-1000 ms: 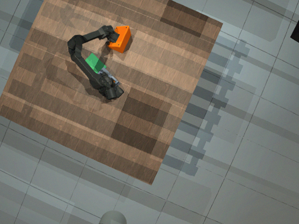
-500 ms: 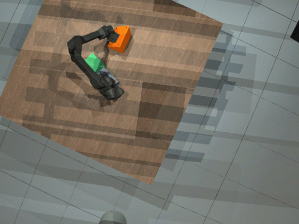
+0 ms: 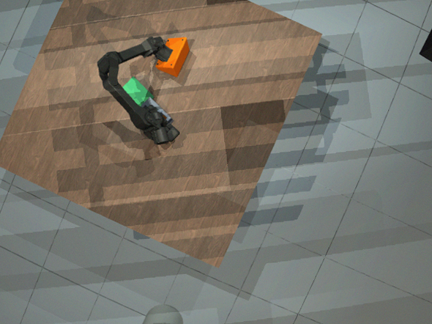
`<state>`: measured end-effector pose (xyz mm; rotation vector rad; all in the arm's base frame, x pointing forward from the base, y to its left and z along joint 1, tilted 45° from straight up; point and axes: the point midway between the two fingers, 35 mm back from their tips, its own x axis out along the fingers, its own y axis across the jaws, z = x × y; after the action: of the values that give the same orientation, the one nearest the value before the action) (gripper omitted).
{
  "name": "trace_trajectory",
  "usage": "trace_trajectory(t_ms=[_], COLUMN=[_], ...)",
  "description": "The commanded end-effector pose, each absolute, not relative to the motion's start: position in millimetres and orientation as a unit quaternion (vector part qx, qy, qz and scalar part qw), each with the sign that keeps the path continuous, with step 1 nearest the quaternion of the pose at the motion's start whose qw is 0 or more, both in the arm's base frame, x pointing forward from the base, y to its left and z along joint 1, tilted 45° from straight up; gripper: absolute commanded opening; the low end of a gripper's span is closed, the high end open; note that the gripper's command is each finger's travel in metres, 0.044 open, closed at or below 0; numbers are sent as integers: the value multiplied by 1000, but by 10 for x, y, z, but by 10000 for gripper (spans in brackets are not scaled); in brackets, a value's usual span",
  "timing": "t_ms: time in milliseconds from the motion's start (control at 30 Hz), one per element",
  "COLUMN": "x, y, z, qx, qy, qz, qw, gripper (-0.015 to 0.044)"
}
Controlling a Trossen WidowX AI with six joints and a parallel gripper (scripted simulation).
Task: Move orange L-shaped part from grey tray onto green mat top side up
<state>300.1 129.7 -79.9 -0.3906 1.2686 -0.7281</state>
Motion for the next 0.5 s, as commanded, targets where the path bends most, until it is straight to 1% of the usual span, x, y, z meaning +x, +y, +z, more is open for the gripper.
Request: trace_trajectory(t_ms=[0, 267, 367, 467], x=[3002, 3009, 2984, 2899], y=[1326, 1497, 1688, 1952], z=[-796, -715, -492, -126], qx=[-178, -180, -180, -180], qy=[576, 576, 577, 577], qz=[-331, -332, -331, -331], qw=[726, 725, 725, 724], gripper=[180, 180, 180, 180])
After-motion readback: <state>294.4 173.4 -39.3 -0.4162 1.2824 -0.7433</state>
